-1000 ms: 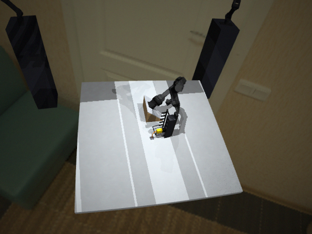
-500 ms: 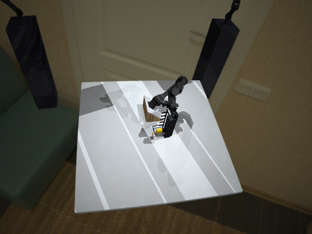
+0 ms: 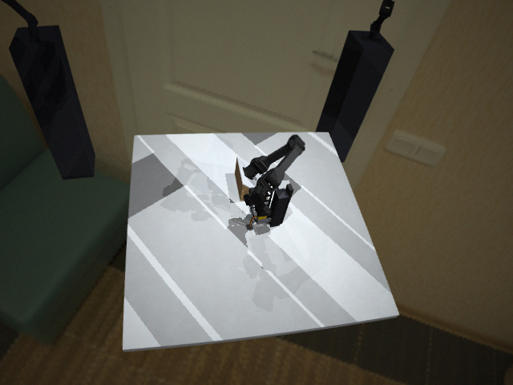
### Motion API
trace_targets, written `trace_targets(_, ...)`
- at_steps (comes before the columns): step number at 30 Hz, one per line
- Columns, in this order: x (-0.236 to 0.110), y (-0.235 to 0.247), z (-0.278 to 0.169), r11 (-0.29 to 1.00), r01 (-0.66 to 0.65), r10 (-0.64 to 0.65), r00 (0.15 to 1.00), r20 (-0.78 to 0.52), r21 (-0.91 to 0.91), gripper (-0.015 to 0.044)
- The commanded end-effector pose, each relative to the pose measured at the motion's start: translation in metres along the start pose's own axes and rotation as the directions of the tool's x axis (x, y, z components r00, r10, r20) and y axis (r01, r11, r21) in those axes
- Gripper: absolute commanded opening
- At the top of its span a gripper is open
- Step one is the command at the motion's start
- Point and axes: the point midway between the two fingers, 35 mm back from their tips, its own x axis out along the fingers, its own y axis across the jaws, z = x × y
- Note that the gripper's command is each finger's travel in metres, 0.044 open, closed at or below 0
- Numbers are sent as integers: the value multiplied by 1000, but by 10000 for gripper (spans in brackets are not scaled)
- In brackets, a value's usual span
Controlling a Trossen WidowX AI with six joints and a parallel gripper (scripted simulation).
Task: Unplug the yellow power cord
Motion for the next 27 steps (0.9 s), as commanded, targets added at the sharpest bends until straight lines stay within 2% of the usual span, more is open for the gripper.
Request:
trace_targets(1, 32, -20, 9, 984, 164, -167, 985, -43, -63, 160)
trace_targets(3, 39, -25, 10, 977, 197, -201, 978, -54, -76, 160)
trace_targets(27, 37, -27, -19, 977, 197, -202, 978, -55, -75, 160)
